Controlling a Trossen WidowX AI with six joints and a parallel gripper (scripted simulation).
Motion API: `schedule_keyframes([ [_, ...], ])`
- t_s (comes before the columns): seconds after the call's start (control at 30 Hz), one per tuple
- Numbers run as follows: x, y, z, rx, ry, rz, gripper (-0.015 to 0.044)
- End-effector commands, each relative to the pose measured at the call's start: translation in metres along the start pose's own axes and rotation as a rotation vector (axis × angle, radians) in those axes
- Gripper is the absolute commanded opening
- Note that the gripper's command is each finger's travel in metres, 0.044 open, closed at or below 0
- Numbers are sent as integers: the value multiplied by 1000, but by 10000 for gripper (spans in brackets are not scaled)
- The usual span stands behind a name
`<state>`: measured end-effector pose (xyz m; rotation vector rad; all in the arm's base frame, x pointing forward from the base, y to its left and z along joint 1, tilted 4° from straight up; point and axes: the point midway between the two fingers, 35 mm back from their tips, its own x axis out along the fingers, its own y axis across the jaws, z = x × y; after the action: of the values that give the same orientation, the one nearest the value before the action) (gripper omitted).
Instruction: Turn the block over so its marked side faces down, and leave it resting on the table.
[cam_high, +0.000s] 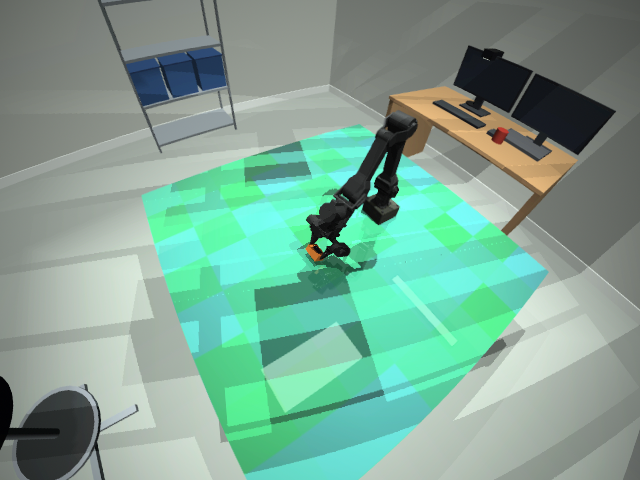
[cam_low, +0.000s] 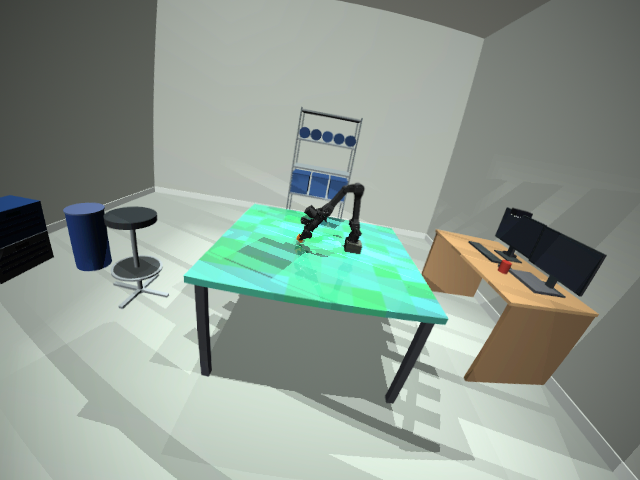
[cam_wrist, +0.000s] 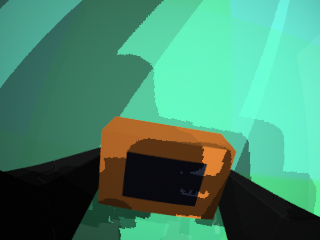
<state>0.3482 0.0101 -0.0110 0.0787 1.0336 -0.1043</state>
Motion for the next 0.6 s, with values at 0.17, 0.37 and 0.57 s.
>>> schedule_keyframes([
  [0.17,14,1,0,-2,-91,-3,0],
  [0.37,27,2,-1,-6,-172,-4,0],
  [0.57,36,3,-4,-9,-252,-4,0],
])
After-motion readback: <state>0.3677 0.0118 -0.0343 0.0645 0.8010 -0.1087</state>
